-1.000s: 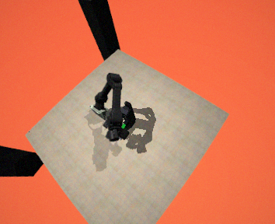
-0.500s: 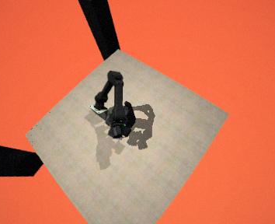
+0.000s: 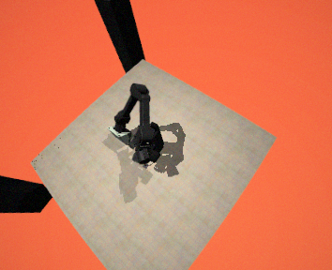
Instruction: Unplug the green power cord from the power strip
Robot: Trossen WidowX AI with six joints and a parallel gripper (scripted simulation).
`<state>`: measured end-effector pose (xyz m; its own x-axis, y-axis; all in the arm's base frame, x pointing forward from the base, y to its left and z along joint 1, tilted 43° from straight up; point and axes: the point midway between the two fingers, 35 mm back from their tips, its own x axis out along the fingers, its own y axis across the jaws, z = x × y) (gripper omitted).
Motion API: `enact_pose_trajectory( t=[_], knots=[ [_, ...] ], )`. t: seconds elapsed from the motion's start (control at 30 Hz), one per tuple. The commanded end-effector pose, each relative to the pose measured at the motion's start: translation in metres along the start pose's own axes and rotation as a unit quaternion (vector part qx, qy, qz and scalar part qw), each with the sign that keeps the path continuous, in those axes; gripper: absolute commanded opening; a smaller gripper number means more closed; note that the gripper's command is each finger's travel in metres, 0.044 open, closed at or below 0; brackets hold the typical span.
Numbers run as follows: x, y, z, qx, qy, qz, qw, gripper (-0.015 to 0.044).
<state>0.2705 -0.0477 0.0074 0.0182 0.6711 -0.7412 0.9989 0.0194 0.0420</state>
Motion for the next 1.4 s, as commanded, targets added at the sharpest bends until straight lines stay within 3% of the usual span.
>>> enact_pose_trajectory(
  t=[0.0, 0.17, 0.3, 0.57, 1.37],
  knots=[
    [0.004, 0.000, -0.001, 0.002, 0.001, 0.001, 1.000, 0.0160],
    [0.010, 0.000, -0.001, 0.002, 0.001, 0.001, 1.000, 0.0160],
    [0.008, 0.000, -0.001, -0.001, 0.000, -0.001, 1.000, 0.0055],
    [0.008, 0.000, -0.001, -0.001, 0.000, -0.001, 1.000, 0.0002],
    [0.005, 0.002, 0.034, 0.001, -0.001, 0.000, 1.000, 0.0000]
  ],
)
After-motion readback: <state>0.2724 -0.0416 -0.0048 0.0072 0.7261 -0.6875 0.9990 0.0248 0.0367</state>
